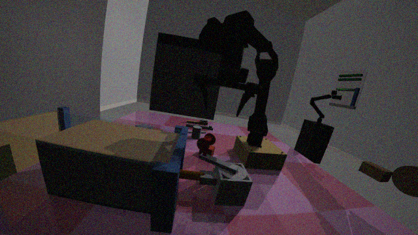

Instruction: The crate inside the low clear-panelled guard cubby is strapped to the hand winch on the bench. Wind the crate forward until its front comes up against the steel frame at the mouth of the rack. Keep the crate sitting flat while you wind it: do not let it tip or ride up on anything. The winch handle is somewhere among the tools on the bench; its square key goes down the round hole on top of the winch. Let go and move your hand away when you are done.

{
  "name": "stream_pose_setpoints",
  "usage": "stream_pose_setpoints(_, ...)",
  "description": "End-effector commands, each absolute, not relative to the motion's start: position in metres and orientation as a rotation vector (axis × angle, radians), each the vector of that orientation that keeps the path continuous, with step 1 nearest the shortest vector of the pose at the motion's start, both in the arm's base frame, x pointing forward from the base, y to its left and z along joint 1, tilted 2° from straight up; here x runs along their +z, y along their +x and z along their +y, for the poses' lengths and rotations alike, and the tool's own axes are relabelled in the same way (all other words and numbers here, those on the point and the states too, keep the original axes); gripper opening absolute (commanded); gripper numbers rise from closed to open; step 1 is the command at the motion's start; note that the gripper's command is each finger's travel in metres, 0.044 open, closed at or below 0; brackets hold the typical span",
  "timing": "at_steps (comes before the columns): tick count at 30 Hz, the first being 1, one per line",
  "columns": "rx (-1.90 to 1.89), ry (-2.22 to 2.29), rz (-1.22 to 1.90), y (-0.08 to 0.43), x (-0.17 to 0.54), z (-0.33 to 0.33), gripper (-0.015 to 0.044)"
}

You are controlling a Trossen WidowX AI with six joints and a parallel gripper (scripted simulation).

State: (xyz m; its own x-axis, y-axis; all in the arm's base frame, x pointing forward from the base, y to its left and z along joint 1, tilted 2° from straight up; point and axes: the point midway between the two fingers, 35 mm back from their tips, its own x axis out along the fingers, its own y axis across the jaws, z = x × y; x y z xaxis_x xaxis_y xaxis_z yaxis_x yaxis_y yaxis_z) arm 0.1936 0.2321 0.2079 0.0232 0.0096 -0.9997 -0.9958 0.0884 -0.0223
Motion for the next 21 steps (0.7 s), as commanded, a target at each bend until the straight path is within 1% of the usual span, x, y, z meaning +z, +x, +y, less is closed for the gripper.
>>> stream_pose_setpoints(1,1.132,-1.147,1.224,0.192,0.208,0.234,0.0440)
stream_pose_setpoints(3,1.133,-1.144,1.217,0.177,0.208,0.247,0.0440)
stream_pose_setpoints(10,1.142,-1.127,1.195,0.095,0.207,0.295,0.0440)
stream_pose_setpoints(21,1.142,-1.127,1.194,0.092,0.207,0.296,0.0440)
